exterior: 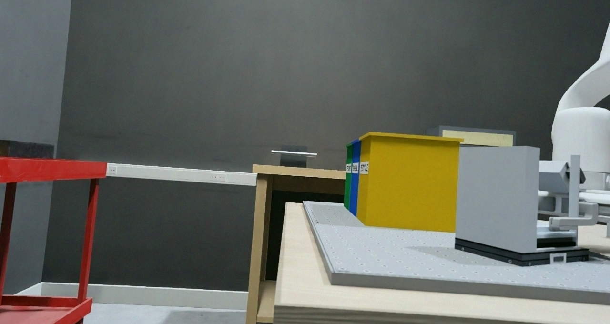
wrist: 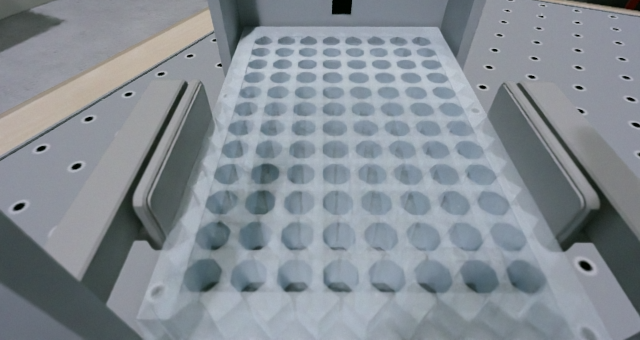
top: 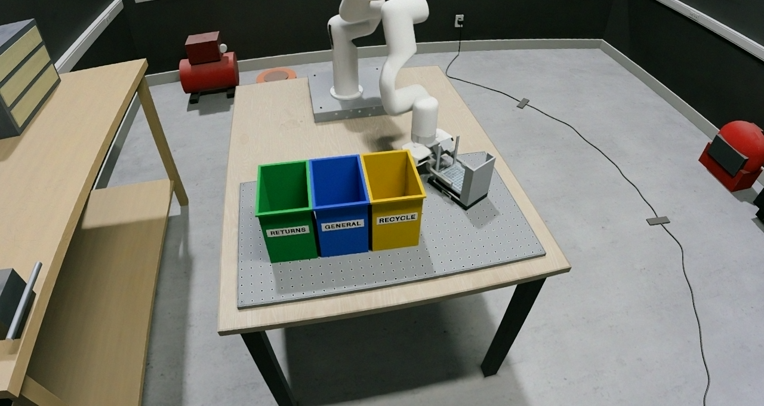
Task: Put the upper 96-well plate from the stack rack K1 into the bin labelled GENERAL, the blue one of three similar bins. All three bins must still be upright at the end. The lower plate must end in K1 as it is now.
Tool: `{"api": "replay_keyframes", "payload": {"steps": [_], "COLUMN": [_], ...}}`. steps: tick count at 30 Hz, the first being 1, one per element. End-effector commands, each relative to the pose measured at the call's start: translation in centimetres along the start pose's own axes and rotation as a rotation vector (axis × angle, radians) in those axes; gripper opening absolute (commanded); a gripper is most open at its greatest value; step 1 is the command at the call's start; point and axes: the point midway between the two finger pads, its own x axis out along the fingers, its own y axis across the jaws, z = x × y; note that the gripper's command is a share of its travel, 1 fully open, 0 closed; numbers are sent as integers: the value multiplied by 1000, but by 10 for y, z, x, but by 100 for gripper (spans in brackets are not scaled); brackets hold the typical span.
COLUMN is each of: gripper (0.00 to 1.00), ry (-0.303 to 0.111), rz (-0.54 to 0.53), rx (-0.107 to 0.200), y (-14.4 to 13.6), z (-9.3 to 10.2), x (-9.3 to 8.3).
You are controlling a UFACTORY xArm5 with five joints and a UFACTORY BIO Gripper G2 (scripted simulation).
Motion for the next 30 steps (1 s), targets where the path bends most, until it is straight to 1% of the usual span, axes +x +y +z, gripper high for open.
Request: {"api": "replay_keyframes", "payload": {"steps": [1,25,30], "gripper": [0,0,0], "ry": [-3,-3,-3], "rz": [0,0,0], "rx": [-3,-3,-3], "y": [0,0,0], "z": [2,2,5], "x": [1,1,1]}}
